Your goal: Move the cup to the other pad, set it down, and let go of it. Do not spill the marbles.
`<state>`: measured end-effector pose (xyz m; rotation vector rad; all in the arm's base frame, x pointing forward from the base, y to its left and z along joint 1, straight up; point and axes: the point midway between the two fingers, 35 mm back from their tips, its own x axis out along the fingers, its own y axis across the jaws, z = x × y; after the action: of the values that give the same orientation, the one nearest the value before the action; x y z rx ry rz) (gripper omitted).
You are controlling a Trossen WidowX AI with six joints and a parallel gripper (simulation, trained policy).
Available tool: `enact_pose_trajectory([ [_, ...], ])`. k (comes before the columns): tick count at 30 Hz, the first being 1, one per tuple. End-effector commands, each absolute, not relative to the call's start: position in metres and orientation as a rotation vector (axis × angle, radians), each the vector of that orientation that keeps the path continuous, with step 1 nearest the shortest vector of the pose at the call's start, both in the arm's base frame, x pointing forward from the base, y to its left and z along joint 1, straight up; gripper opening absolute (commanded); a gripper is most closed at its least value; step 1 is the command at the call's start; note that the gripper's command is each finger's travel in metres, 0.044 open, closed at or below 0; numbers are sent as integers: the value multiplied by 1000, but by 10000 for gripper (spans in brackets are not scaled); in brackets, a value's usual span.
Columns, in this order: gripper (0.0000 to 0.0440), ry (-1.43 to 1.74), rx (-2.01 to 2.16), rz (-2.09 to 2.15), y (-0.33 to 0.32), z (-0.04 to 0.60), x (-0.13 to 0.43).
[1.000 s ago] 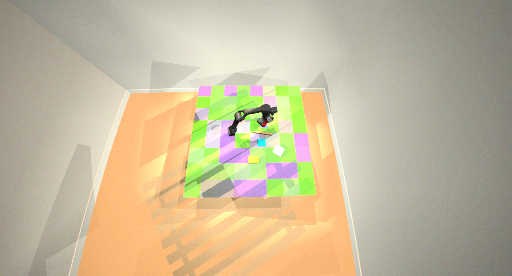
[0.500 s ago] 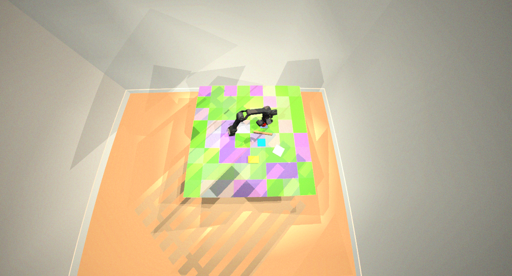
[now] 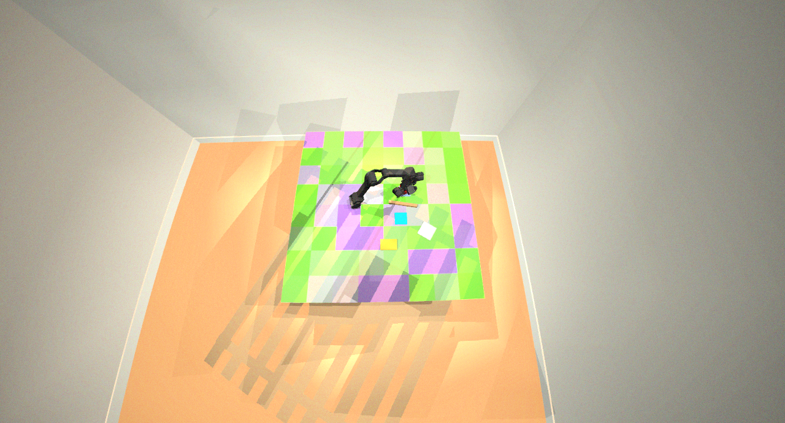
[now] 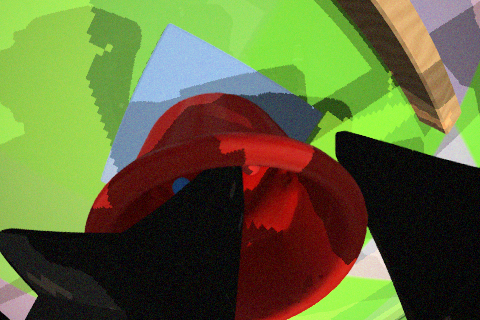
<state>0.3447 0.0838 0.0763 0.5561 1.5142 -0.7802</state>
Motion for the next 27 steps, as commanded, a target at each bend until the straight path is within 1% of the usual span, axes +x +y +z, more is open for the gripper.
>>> enact_pose_trajectory([
  [1, 152, 1529, 530, -765, 83, 65, 344],
  [5, 54, 1529, 508, -747, 81, 60, 343],
  [6, 33, 1529, 504, -743, 81, 60, 343],
  [7, 21, 1529, 501, -740, 81, 60, 343],
  [18, 5, 1508, 528, -744, 78, 77, 340],
  [27, 0, 1468, 602, -770, 71, 111, 336],
])
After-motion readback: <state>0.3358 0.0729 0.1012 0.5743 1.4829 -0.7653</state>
